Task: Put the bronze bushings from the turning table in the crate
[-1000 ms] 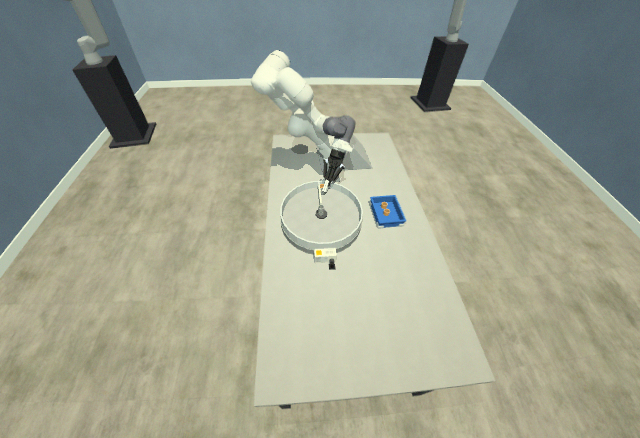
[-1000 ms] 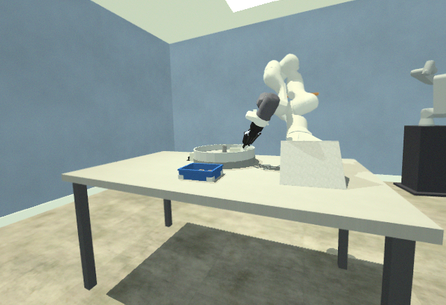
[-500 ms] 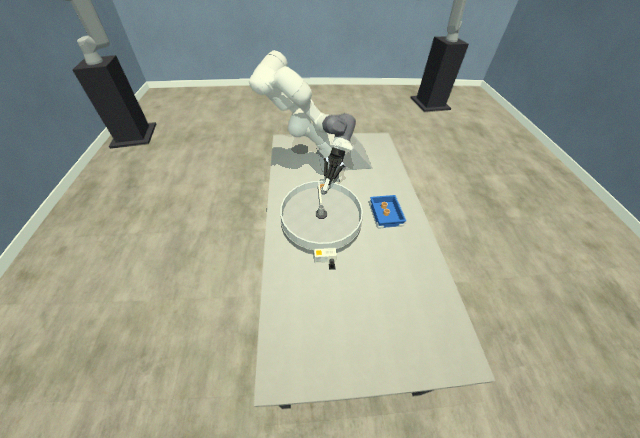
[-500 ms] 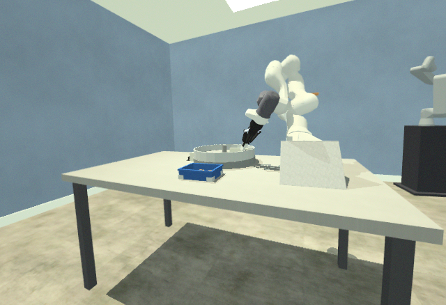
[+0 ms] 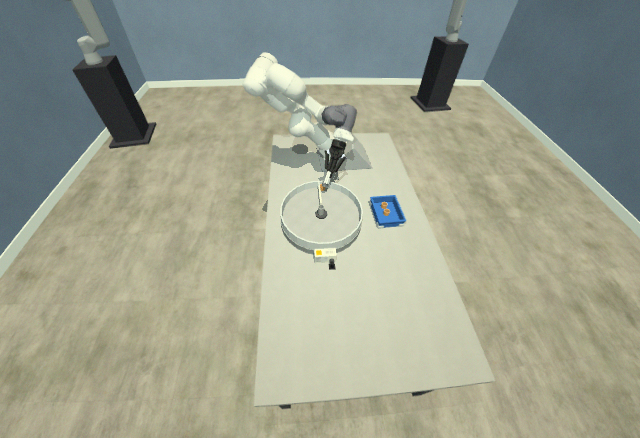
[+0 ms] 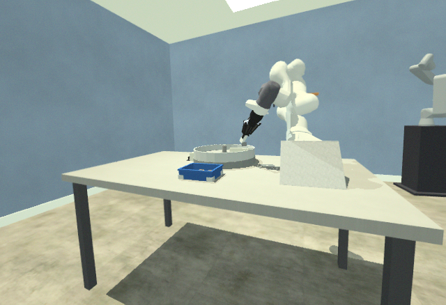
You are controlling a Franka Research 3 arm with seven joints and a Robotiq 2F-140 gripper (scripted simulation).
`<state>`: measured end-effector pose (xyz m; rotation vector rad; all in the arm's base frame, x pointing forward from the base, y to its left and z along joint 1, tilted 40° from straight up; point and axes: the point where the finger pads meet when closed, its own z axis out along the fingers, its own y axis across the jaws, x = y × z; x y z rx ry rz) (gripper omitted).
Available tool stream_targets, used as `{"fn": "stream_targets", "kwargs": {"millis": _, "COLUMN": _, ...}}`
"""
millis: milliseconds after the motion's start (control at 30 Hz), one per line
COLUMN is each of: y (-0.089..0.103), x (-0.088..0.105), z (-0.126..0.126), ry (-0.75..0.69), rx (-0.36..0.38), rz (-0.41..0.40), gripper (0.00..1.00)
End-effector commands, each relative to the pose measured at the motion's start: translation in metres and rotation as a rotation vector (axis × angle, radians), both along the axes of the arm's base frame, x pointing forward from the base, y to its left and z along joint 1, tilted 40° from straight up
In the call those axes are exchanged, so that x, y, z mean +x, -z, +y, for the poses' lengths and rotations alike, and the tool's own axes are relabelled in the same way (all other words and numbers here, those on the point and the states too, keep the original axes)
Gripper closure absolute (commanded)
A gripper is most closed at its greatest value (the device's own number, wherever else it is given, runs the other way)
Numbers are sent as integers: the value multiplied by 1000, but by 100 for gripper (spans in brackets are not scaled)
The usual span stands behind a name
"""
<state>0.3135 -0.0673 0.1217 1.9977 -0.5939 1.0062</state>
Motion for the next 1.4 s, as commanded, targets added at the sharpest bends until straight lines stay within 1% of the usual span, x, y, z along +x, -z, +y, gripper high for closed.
{"fn": "stream_targets", "kwargs": {"millis": 0, "y": -17, "x": -1, "z": 5, "ry": -6, "rx": -43, "rz": 46, "gripper": 100}}
{"fn": "stream_targets", "kwargs": {"millis": 200, "y": -23, "x": -1, "z": 10, "ry": -6, "rx": -43, "rz": 46, "gripper": 100}}
{"fn": "stream_targets", "kwargs": {"millis": 1367, "y": -23, "x": -1, "z": 10, "ry": -6, "rx": -43, "rz": 46, "gripper": 100}}
